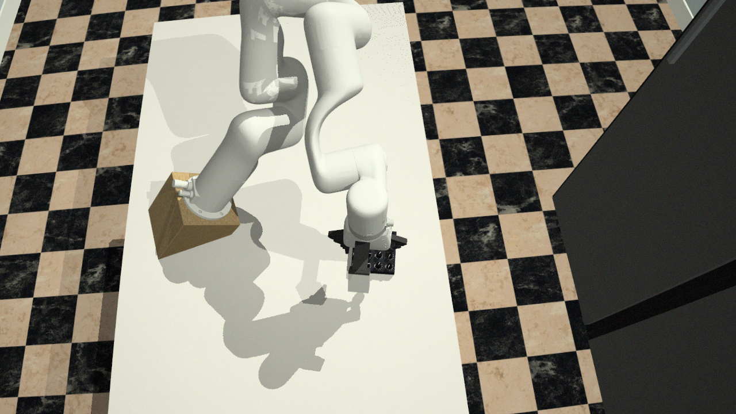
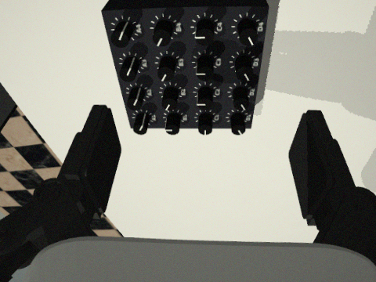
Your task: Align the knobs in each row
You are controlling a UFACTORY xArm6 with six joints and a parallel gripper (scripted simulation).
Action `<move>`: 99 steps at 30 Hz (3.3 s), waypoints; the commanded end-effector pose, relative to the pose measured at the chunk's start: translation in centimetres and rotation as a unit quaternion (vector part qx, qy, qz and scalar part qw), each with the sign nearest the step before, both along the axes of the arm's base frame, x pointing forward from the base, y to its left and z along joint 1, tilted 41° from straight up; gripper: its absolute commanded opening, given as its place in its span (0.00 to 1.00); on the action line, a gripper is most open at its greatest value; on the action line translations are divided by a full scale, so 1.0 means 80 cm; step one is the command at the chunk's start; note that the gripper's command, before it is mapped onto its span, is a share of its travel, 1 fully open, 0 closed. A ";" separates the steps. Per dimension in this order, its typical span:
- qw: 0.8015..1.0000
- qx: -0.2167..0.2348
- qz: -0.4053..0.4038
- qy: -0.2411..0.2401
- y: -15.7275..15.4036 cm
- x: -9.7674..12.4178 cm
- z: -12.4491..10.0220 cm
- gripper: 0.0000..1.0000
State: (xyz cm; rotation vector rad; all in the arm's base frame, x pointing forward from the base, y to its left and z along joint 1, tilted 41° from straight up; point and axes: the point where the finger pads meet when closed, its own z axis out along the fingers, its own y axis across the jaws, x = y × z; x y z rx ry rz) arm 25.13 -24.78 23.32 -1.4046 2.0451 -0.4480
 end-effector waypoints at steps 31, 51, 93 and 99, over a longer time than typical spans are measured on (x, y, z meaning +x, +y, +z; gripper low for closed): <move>1.000 -0.001 0.000 -0.001 -0.001 0.000 0.001 1.00; 1.000 -0.001 0.000 -0.001 -0.001 0.000 0.001 1.00; 1.000 -0.002 0.000 -0.001 0.025 0.007 0.009 1.00; 1.000 -0.002 0.000 -0.001 0.036 0.009 0.012 1.00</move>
